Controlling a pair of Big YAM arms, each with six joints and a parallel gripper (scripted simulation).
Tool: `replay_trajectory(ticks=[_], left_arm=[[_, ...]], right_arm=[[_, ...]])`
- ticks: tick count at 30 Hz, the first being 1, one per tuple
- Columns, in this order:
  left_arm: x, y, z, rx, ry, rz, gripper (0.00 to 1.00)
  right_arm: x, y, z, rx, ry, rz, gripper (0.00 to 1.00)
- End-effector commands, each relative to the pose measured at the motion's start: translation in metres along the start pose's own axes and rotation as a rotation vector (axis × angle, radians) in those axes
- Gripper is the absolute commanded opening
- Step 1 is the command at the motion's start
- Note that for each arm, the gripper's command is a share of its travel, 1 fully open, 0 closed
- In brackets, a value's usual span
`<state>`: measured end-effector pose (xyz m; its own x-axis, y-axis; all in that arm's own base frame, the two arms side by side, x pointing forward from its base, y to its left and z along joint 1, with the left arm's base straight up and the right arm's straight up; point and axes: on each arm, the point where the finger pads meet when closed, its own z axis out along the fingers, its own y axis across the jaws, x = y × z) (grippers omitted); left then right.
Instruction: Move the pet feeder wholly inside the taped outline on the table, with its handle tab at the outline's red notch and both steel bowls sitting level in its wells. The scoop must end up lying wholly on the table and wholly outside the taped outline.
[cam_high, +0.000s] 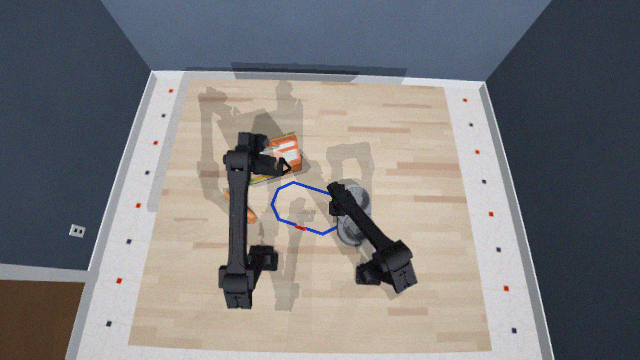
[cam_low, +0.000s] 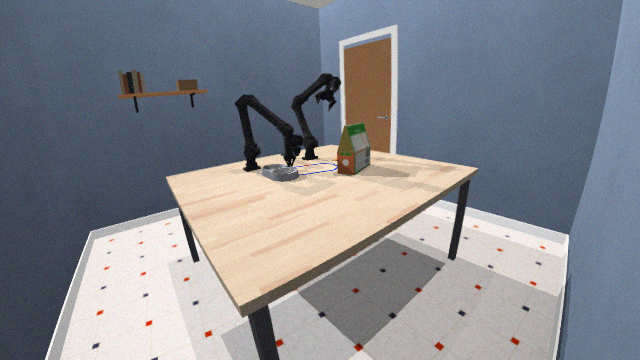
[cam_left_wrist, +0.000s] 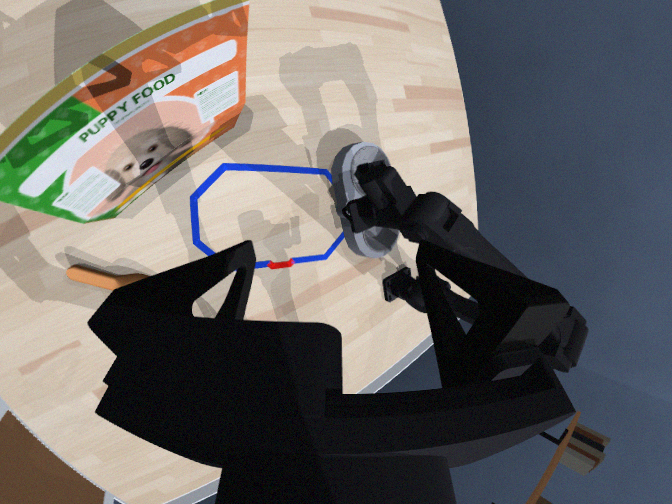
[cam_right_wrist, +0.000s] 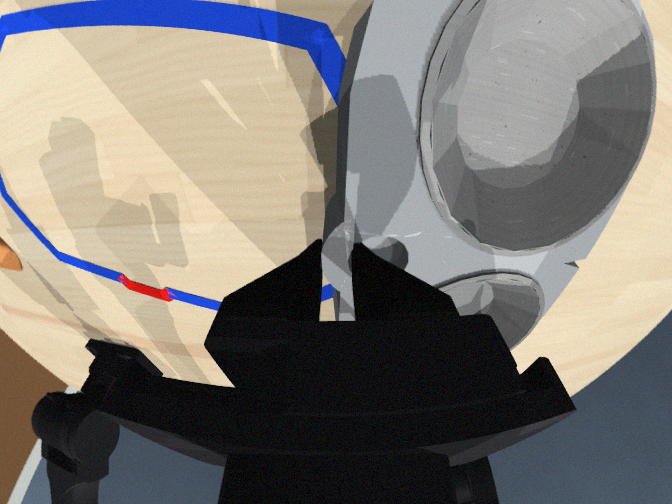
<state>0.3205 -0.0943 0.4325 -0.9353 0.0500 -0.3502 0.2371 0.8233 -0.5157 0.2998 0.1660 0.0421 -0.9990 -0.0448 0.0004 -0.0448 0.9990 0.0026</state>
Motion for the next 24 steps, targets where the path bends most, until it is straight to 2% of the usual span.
replay_trajectory(ticks=[1,4,18,24], left_arm=[[-0.014,-0.014,-0.020,0.000,-0.048,0.031,1.00],[-0.014,-0.013,-0.018,0.000,-0.044,0.028,1.00],[-0.014,-0.013,-0.018,0.000,-0.044,0.028,1.00],[-0.014,-0.013,-0.018,0.000,-0.044,0.028,1.00]], right_arm=[[-0.022,0.007,-0.008,-0.013,-0.028,-0.014,0.11],[-0.023,0.003,-0.008,-0.012,-0.027,-0.018,0.11],[-0.013,0.037,-0.008,-0.011,-0.024,-0.219,0.11],[-0.003,0.065,-0.008,-0.013,-0.022,-0.380,0.11]])
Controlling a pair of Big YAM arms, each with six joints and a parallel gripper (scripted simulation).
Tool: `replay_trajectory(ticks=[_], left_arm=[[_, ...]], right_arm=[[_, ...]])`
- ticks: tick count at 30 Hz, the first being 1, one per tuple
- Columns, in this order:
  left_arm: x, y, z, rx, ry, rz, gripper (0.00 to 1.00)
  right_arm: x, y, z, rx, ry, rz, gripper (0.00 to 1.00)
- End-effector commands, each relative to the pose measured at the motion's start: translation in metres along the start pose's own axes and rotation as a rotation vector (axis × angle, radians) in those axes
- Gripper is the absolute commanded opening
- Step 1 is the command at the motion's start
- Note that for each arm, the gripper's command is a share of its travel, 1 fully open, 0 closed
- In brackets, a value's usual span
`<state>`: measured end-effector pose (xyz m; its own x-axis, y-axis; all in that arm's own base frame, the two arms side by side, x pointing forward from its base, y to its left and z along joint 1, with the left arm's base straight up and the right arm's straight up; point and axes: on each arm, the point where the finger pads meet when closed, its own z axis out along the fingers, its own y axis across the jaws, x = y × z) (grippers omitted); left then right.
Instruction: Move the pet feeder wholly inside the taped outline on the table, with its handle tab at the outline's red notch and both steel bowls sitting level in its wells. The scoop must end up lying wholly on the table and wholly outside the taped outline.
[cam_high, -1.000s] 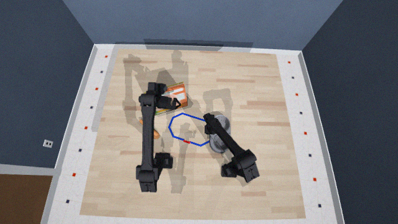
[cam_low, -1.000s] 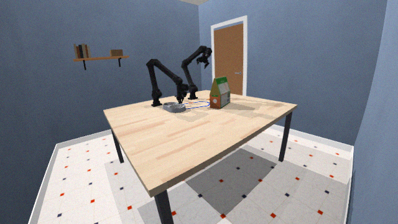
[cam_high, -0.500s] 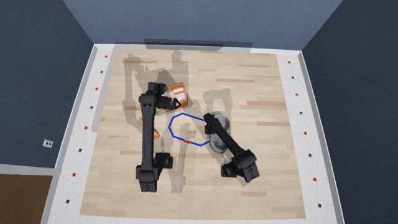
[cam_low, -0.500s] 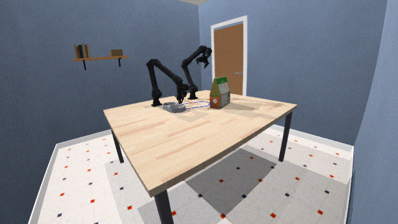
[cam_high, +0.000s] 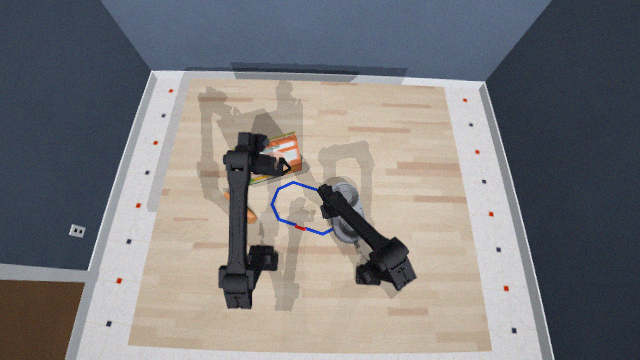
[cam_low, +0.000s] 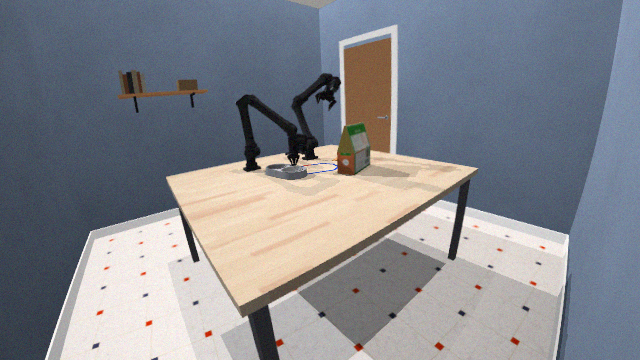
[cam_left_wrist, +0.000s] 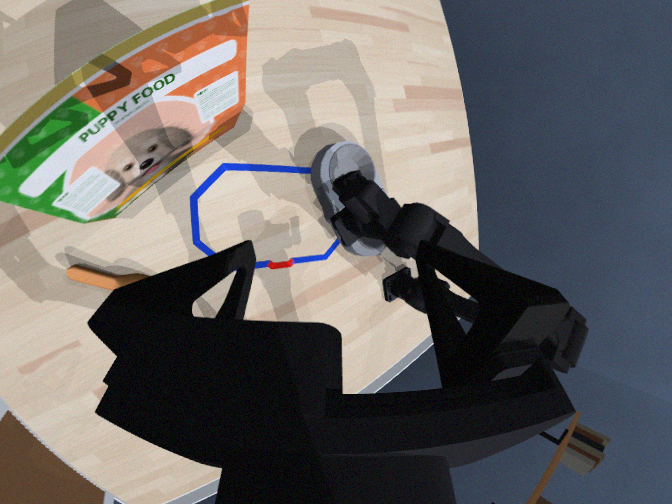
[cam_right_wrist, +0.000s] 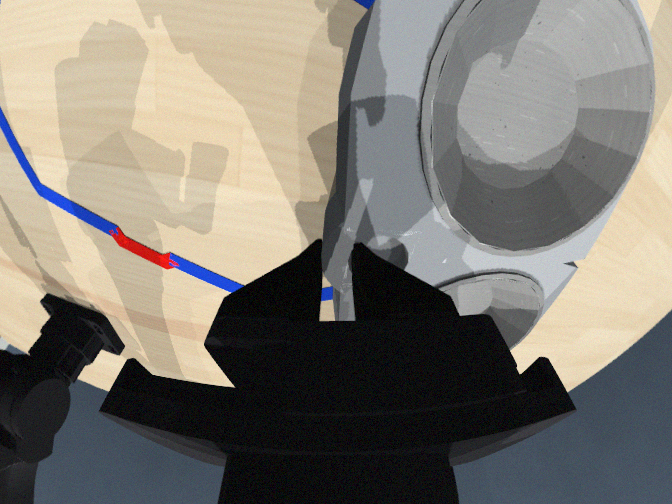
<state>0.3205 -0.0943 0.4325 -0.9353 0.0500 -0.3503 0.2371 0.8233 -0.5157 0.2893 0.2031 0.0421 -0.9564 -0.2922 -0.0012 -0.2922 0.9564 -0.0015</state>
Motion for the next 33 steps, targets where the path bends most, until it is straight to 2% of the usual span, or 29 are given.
replay_trajectory(ticks=[1,26,33], left_arm=[[-0.014,-0.013,-0.018,0.000,-0.044,0.028,1.00],[-0.014,-0.013,-0.018,0.000,-0.044,0.028,1.00],[-0.014,-0.013,-0.018,0.000,-0.044,0.028,1.00]], right_arm=[[-0.018,0.028,-0.008,-0.014,-0.022,-0.155,0.11],[-0.010,0.122,-0.009,-0.017,-0.021,-0.772,0.11],[-0.010,0.136,-0.009,-0.018,-0.022,-0.868,0.11]])
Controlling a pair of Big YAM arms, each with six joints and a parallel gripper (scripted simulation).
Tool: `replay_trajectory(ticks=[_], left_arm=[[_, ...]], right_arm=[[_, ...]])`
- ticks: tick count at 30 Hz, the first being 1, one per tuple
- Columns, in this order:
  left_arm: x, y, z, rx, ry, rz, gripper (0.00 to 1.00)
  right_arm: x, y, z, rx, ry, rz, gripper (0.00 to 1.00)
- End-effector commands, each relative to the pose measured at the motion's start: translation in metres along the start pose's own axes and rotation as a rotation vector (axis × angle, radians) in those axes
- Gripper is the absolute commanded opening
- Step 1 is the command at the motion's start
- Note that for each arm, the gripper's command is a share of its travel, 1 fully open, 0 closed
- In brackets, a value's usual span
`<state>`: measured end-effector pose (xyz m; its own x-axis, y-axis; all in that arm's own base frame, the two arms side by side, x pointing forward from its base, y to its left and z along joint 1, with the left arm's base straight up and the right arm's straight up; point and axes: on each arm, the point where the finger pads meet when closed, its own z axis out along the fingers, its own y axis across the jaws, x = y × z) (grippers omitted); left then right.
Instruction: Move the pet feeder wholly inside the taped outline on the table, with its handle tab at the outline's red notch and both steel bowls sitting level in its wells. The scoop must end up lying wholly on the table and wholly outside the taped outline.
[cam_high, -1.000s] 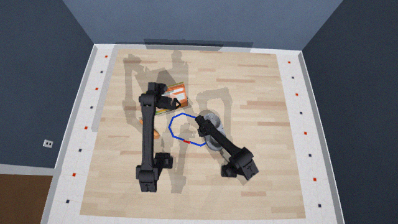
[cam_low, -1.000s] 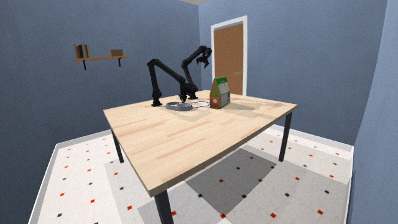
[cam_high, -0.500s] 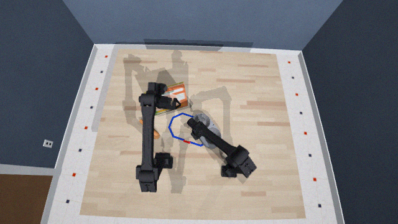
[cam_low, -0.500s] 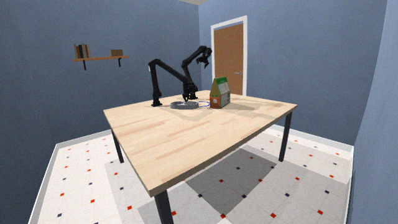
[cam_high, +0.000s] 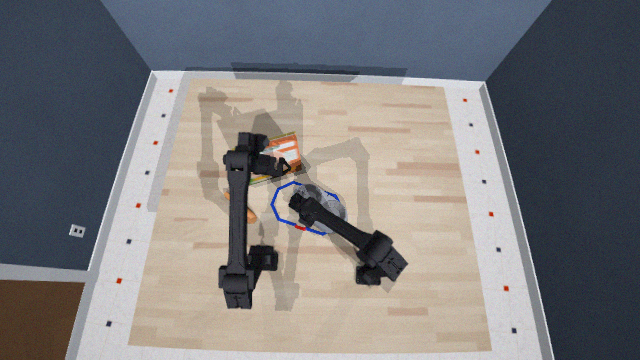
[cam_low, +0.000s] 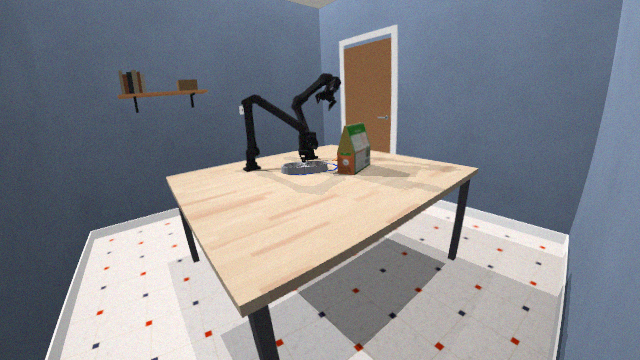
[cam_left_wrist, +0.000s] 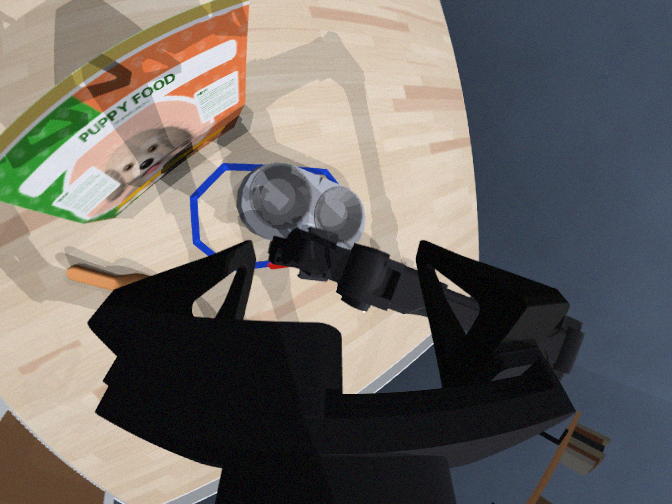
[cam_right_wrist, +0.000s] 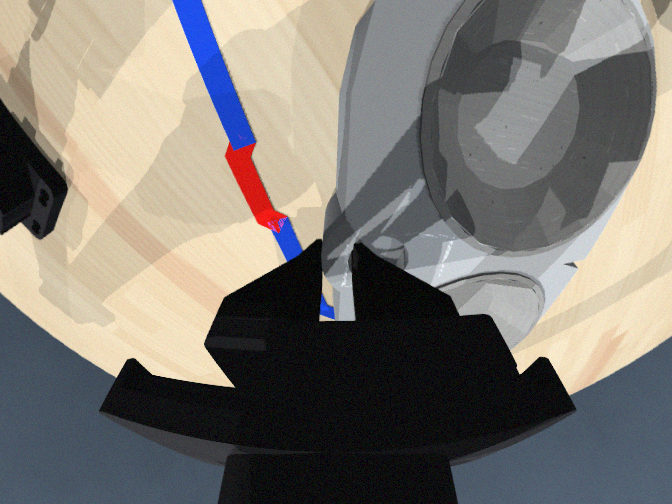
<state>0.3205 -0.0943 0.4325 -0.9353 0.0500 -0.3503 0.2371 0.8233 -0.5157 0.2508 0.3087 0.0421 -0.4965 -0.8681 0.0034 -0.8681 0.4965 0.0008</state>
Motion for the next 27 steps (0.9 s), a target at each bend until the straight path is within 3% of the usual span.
replay_trajectory(ticks=[1,23,27], left_arm=[[-0.0144,-0.0130,-0.0178,0.000,-0.044,0.028,1.00],[-0.0144,-0.0130,-0.0178,0.000,-0.044,0.028,1.00],[-0.0144,-0.0130,-0.0178,0.000,-0.044,0.028,1.00]], right_arm=[[-0.0291,0.0074,-0.0086,-0.005,-0.030,-0.125,0.11],[-0.0339,0.0069,-0.0087,-0.005,-0.033,-0.124,0.11],[-0.0365,0.0144,-0.0080,-0.004,-0.028,-0.209,0.11]])
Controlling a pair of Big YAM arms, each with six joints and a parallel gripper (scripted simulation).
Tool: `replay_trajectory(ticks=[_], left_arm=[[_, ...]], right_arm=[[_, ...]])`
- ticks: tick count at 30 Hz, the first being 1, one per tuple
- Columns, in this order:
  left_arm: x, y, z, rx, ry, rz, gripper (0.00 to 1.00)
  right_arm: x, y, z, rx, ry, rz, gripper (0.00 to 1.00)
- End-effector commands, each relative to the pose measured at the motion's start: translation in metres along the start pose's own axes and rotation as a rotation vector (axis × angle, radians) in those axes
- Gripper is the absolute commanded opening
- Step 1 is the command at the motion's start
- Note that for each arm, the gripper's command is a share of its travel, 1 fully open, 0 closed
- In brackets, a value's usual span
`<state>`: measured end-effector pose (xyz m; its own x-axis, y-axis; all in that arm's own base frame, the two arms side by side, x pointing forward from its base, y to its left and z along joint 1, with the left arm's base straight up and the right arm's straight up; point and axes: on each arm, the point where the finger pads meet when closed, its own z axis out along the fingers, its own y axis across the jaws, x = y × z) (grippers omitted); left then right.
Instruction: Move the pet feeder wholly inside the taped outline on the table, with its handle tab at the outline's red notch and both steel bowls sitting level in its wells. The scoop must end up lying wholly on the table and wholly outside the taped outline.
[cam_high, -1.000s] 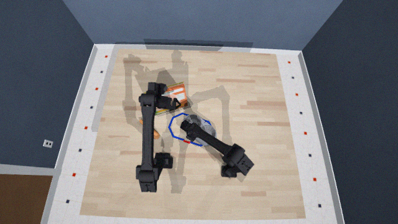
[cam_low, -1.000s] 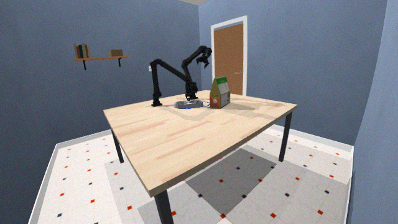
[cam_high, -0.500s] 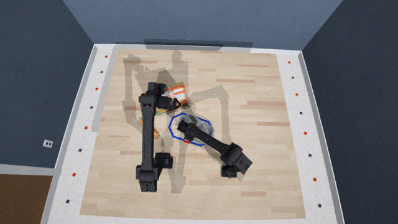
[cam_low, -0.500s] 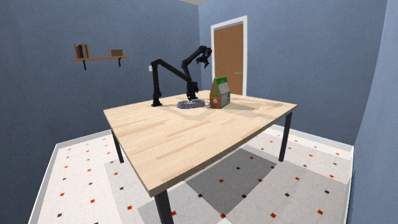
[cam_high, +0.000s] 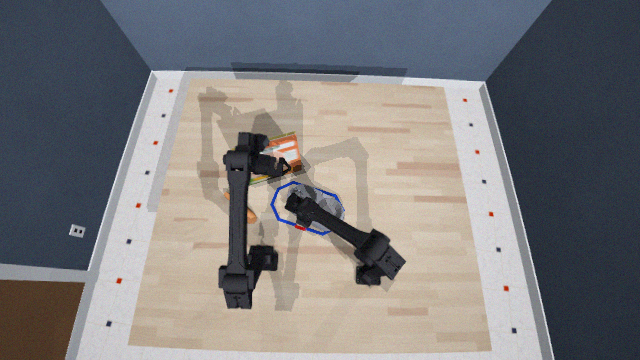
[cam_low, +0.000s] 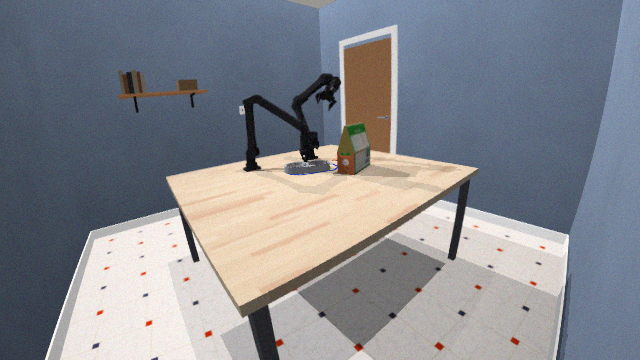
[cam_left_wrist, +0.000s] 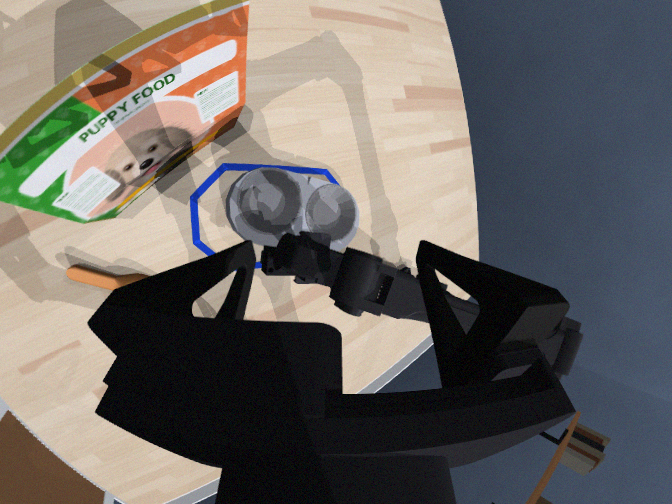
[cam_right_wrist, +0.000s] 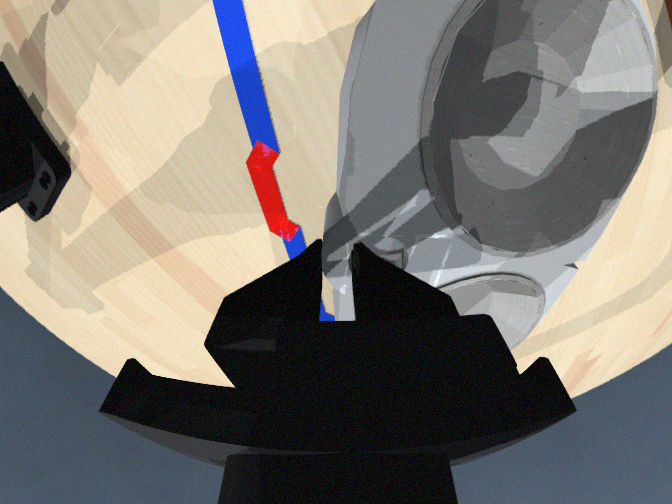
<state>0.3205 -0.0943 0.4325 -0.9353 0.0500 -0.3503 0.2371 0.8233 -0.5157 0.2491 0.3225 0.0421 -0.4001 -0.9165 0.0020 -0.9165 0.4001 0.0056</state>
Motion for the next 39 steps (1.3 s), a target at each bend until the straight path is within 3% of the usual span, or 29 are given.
replay_trajectory(ticks=[1,9,22,24,39], left_arm=[[-0.014,-0.013,-0.018,0.000,-0.044,0.028,1.00],[-0.014,-0.013,-0.018,0.000,-0.044,0.028,1.00],[-0.014,-0.013,-0.018,0.000,-0.044,0.028,1.00],[-0.014,-0.013,-0.018,0.000,-0.044,0.028,1.00],[-0.014,-0.013,-0.018,0.000,-0.044,0.028,1.00]], right_arm=[[-0.026,0.003,-0.008,0.002,-0.027,-0.101,0.11],[-0.042,0.015,-0.008,0.001,-0.025,-0.259,0.11],[-0.043,0.011,-0.008,0.001,-0.028,-0.225,0.11],[-0.043,0.011,-0.008,0.001,-0.028,-0.225,0.34],[-0.055,0.016,-0.045,0.023,-0.100,-0.232,0.34]])
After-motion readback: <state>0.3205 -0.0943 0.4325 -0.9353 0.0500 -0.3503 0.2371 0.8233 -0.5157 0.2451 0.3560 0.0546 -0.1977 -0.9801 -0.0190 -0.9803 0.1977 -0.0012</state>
